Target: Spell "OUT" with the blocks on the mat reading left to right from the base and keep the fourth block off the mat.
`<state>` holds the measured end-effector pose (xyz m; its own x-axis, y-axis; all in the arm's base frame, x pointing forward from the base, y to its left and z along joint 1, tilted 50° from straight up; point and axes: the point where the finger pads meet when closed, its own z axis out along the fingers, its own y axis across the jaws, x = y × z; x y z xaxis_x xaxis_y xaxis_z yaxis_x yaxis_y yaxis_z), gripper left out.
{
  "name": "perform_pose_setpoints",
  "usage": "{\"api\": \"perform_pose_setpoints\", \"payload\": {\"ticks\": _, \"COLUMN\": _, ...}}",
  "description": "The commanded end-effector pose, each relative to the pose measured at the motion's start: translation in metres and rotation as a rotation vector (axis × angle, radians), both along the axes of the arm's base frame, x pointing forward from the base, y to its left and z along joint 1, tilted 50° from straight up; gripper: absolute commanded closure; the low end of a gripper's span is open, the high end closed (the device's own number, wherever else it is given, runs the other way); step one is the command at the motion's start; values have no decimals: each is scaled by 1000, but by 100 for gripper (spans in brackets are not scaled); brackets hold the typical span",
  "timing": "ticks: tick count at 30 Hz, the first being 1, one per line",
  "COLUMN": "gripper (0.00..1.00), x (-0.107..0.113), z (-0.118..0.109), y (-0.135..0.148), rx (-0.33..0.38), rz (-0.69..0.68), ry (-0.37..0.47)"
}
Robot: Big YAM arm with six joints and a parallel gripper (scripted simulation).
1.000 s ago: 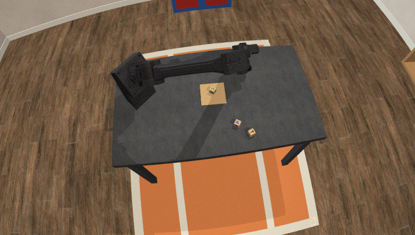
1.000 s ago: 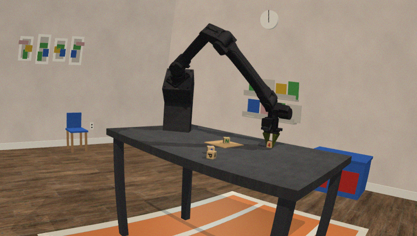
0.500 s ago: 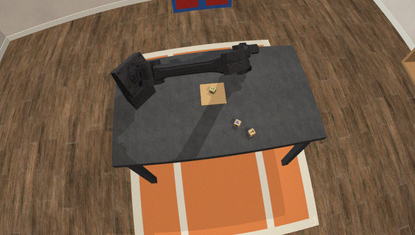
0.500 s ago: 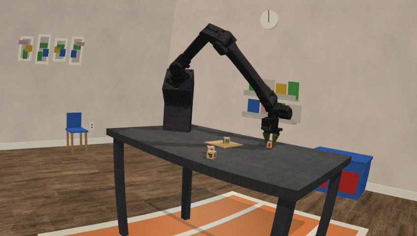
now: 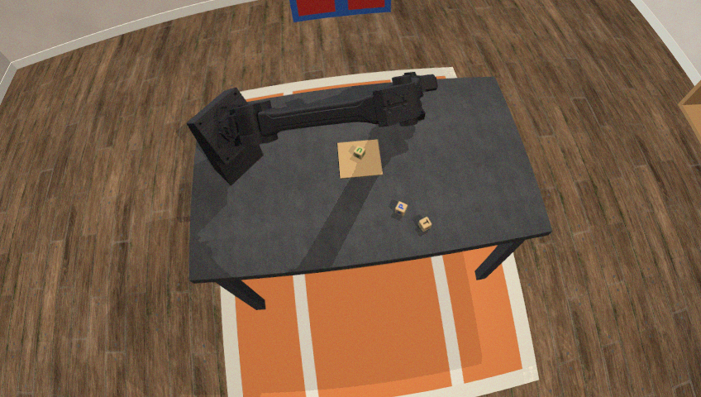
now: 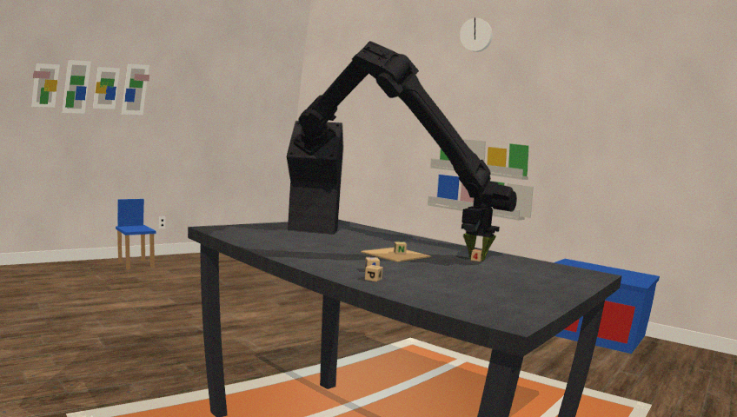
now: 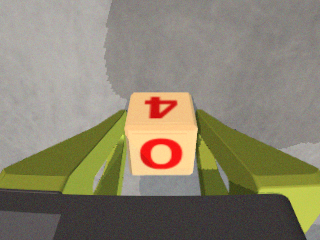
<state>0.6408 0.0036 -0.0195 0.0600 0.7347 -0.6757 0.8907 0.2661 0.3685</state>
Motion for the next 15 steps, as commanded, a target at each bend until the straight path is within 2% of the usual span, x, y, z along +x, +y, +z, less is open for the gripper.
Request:
{"api": "perform_pose_setpoints", "payload": {"ticks": 1, "gripper": 53, "x": 10, "z": 1, "y": 3, "rx": -2, "rz": 11, "ry": -15}}
{"api": "perform_pose_setpoints", "payload": {"ticks": 3, "gripper": 53, "x": 10, "z": 1, "y": 3, "rx": -2, "rz": 11, "ry": -15}}
{"api": "perform_pose_setpoints", "payload": {"ticks": 4, "gripper": 44, "x": 10, "z": 1, "y": 3, "rx": -2, "rz": 11, "ry": -15}}
{"api": "perform_pose_setpoints", "payload": {"ticks": 6, "gripper": 44, "x": 10, "z": 1, "y": 3, "rx": -2, "rz": 11, "ry": -15}}
{"api": "perform_pose_setpoints", "payload": {"ticks": 7, "gripper": 35, "x": 10, "z": 1, "y": 3, "rx": -2, "rz": 11, "ry": -15}}
{"api": "perform_pose_setpoints", "payload": {"ticks": 11, "gripper": 35, "x": 10, "z": 1, "y": 3, "rx": -2, "rz": 11, "ry": -15}}
{"api": "perform_pose_setpoints", "payload": {"ticks": 12, "gripper": 27, "x": 10, "z": 1, "y": 3, "rx": -2, "rz": 11, "ry": -15}}
{"api": "perform_pose_setpoints", "payload": {"ticks": 15, "gripper": 27, "x": 10, "z": 1, "y": 3, "rx": -2, "rz": 11, "ry": -15}}
